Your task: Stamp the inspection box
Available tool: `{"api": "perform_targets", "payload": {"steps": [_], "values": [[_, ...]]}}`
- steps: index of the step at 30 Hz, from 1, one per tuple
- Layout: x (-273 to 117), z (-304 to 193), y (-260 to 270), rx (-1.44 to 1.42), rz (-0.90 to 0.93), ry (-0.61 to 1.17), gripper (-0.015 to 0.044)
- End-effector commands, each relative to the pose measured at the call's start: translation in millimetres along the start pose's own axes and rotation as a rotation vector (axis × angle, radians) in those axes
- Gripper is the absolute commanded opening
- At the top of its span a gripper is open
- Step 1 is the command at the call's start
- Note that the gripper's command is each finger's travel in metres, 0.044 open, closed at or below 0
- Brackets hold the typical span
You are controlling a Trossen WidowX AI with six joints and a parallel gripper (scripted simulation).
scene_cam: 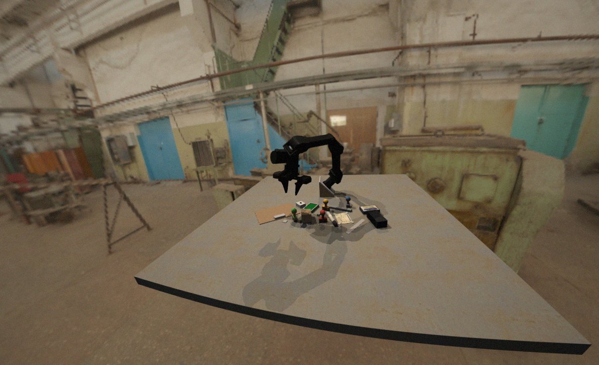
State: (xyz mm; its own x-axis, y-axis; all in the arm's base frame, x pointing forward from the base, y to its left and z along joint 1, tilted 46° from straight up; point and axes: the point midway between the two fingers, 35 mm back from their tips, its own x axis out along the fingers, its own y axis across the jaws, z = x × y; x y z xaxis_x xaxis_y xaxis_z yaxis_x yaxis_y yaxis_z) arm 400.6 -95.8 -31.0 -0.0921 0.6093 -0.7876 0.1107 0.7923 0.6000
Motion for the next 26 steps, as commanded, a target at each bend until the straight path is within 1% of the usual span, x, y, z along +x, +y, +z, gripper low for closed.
{"api": "perform_targets", "payload": {"steps": [1,26], "values": [[-3.8,-3.0,2.0,-0.007,0.001,0.027,0.0265],[-4.8,-2.1,3.1,-0.004,0.004,0.020,0.0265]]}}
